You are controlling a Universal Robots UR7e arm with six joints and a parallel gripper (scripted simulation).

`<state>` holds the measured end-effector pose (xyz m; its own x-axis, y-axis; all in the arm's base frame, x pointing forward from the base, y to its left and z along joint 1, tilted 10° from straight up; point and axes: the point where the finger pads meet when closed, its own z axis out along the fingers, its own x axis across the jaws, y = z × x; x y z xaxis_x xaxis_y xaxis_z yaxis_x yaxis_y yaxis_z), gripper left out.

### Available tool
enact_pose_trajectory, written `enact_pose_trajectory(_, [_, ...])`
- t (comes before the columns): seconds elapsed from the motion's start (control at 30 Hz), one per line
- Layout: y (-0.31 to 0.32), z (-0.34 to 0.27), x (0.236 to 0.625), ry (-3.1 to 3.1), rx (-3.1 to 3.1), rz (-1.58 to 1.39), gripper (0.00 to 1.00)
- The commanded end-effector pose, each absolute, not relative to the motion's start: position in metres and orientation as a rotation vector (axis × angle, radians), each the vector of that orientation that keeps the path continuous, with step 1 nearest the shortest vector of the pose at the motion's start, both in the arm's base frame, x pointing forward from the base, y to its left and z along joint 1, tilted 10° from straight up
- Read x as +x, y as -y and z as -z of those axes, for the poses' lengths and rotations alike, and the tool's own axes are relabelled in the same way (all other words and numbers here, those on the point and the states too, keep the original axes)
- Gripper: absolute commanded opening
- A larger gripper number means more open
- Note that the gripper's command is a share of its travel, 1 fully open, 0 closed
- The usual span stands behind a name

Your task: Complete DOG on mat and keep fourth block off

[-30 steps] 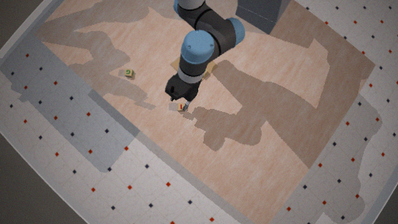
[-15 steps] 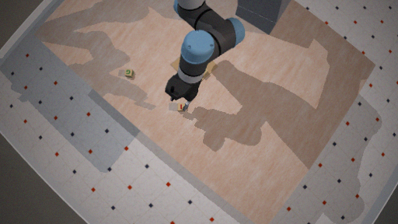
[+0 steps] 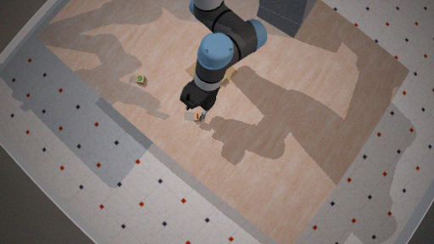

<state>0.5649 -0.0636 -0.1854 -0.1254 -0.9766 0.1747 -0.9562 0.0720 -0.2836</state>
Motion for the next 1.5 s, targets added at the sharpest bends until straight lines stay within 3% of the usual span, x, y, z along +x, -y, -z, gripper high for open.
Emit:
enact_pose_trajectory(0.0, [0.064, 0.185, 0.565, -2.253, -2.035, 0.514, 1.00])
enact_pose_trajectory(0.27, [0.066, 0.188, 0.553, -2.253, -2.035, 0.513, 1.00])
enact_pose_trajectory(0.63, [0.070, 0.193, 0.443, -2.254, -2.035, 0.512, 1.00])
enact_pose_trajectory(0.9, [0.066, 0.181, 0.402, -2.254, -2.035, 0.513, 1.00])
enact_pose_trajectory(1.47, [0.065, 0.179, 0.396, -2.254, -2.035, 0.514, 1.00])
